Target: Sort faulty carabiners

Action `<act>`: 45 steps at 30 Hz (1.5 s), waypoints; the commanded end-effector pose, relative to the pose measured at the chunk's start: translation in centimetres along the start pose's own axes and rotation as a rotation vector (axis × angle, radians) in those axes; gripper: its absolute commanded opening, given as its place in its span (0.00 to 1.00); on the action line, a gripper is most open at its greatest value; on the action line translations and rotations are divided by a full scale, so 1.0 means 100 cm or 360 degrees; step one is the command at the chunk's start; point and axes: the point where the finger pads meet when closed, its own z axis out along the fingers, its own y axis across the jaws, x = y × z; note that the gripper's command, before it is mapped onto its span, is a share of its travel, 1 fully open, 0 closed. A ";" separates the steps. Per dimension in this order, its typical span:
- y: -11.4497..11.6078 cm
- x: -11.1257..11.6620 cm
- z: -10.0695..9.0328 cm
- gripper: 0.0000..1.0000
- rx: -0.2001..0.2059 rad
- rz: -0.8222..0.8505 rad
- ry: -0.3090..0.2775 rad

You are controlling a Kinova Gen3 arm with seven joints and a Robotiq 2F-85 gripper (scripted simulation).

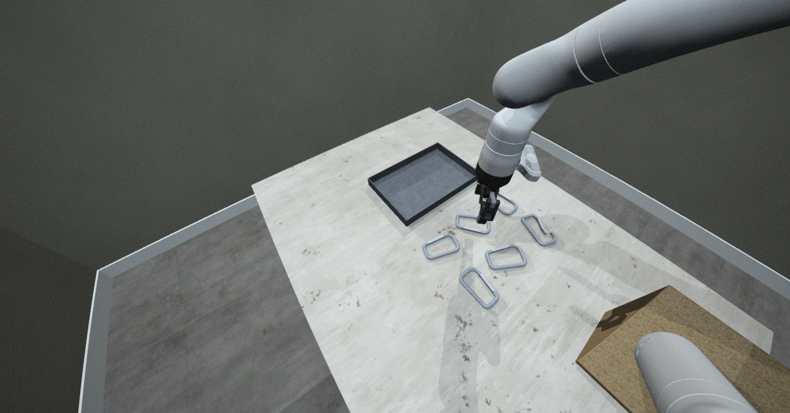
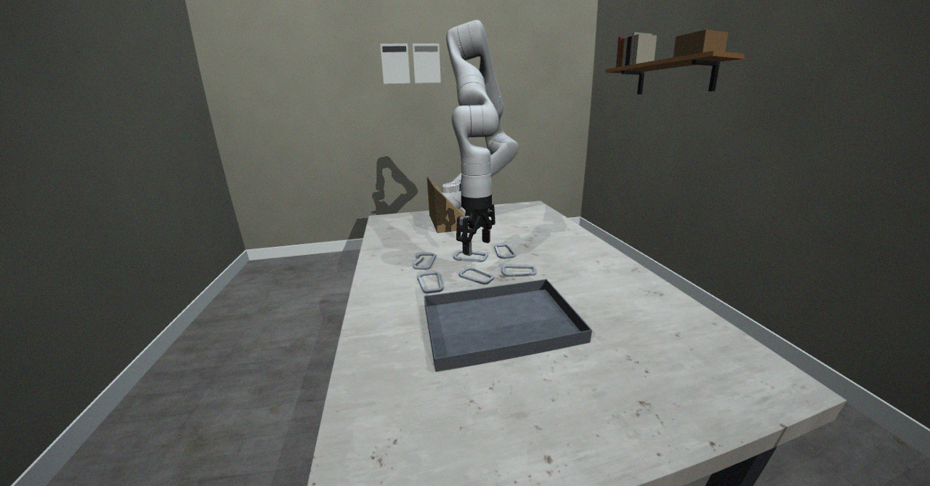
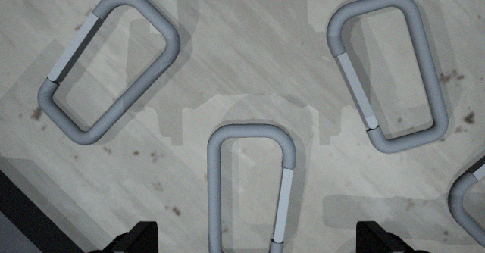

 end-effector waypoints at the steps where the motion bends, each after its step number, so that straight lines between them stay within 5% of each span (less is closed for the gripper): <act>1: 0.000 0.000 0.000 1.00 0.0002 0.0000 0.0000; 2: -0.001 0.000 0.050 1.00 0.0001 -0.0001 -0.0002; 18: -0.001 0.000 0.050 1.00 0.0001 -0.0001 -0.0002; 19: -0.001 0.000 0.073 1.00 0.0001 0.0000 0.0000; 45: 0.000 0.000 0.078 1.00 0.0003 0.0000 0.0000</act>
